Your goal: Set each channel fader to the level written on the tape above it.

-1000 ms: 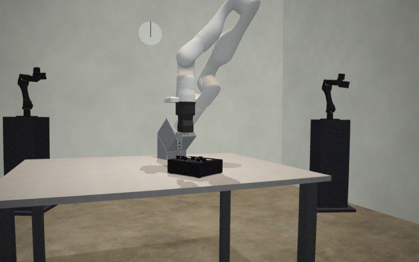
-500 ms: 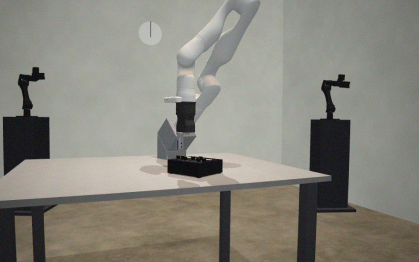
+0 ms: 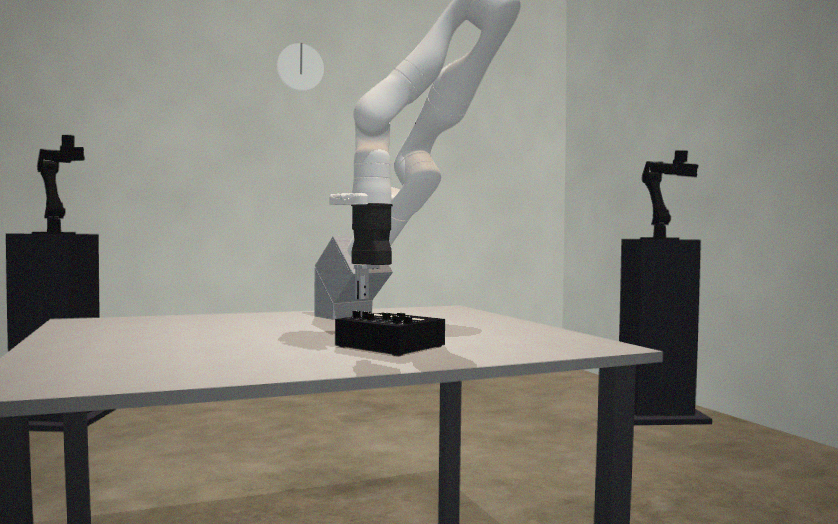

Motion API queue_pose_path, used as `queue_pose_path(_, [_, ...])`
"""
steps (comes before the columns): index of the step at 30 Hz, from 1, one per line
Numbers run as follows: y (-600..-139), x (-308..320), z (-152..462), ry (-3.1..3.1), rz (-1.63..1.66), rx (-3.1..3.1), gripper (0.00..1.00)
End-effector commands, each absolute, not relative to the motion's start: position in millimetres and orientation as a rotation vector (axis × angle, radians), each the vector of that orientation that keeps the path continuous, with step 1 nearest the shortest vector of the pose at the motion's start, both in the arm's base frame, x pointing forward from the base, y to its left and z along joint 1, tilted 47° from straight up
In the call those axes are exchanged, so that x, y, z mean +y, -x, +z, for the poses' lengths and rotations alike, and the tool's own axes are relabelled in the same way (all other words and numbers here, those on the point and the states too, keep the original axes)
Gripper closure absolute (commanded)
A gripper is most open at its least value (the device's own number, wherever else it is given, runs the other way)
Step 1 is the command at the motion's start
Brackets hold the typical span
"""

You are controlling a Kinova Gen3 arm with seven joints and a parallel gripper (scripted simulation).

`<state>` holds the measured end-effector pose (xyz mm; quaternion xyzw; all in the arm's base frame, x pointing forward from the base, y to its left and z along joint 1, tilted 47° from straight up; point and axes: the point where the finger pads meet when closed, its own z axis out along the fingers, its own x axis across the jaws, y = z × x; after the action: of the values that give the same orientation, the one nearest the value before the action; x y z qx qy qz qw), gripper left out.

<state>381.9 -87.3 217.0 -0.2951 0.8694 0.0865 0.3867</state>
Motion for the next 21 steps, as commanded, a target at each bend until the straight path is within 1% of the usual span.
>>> queue_pose_path(1, [-382.2, -87.8, 217.6, 0.767, 0.210, 2.206, 1.00])
queue_pose_path(21, [-383.1, -87.0, 218.8, 0.824, 0.184, 2.183, 1.00])
